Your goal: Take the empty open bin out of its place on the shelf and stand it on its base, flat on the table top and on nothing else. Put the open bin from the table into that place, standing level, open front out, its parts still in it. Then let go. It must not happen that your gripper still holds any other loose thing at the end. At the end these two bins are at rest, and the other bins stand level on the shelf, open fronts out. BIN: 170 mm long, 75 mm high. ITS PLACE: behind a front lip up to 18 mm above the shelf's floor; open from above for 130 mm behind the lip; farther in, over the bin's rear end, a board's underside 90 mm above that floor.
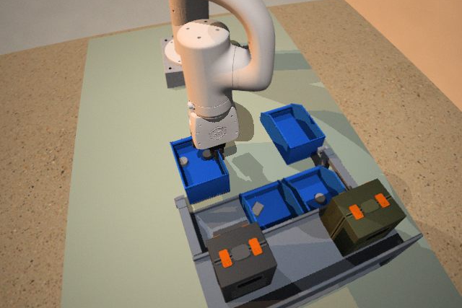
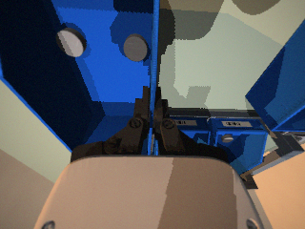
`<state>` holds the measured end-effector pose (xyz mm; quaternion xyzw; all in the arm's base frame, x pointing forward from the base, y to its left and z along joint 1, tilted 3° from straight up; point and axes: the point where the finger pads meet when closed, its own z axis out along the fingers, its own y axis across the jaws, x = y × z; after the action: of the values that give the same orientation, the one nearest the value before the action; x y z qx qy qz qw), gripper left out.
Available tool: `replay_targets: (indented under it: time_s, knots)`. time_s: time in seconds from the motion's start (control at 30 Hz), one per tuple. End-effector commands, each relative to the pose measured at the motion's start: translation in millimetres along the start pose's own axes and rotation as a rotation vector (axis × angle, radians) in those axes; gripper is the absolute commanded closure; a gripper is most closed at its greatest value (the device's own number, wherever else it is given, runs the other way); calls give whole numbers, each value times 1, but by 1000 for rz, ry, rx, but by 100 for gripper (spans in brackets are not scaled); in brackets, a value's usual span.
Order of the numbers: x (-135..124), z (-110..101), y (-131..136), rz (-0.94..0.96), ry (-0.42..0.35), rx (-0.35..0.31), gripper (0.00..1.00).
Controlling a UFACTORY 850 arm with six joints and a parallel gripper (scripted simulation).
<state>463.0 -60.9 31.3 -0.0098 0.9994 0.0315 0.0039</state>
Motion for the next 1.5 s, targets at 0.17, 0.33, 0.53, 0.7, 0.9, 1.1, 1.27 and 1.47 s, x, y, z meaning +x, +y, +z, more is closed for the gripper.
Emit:
replay_targets:
  time_s: [0.17,0.33,0.53,0.7,0.9,1.1,1.27,1.47]
  knots:
    - [-2,-1,0,0,1,2,100]
    - [-3,-2,0,0,28,2,100]
    - [-7,-7,0,0,154,4,100]
    - [-8,-8,0,0,187,5,100]
    - [-8,-8,0,0,190,5,100]
    - [-8,-8,0,0,190,5,100]
    - [-8,-8,0,0,190,5,100]
    - [-9,-8,0,0,190,5,100]
